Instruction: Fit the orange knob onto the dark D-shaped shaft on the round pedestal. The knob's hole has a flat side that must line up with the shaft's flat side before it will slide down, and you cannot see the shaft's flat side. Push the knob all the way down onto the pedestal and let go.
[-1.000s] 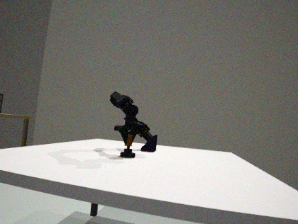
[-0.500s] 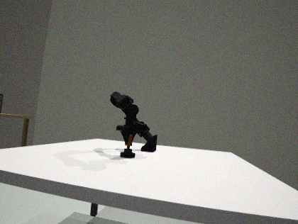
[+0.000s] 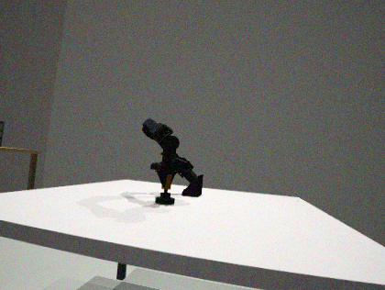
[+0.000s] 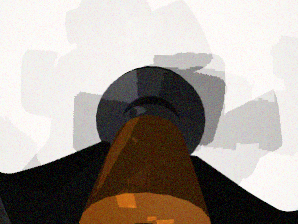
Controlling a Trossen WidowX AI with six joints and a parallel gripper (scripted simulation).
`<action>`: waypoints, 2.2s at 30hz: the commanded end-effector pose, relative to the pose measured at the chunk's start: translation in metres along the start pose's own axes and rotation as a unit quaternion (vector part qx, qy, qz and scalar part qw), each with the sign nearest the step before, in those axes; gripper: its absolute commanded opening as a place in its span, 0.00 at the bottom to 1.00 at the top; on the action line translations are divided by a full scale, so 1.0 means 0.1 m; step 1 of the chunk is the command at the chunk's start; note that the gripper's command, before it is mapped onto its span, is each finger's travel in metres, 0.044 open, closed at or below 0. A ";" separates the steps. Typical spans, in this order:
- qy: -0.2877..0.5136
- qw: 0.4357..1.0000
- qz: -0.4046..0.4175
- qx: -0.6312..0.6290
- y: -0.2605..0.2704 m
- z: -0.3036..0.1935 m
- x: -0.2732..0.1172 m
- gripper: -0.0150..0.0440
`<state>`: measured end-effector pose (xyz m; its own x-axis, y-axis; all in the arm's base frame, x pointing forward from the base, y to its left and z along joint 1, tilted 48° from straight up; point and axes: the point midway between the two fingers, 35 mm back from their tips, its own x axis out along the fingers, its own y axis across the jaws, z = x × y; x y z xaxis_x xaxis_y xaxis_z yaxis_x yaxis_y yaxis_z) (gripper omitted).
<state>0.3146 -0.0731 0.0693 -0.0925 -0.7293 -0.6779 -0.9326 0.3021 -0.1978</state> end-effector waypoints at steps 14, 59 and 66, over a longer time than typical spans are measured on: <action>0.000 0.998 -0.001 -0.063 -0.03 -0.01 -0.05 0.25; 0.000 0.978 -0.001 -0.209 0.02 0.00 -0.01 0.25; 0.000 0.978 -0.001 -0.209 0.01 0.00 0.00 0.25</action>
<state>0.3145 -0.0725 0.0699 -0.0907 -0.7301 -0.6772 -0.9943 0.0279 0.1031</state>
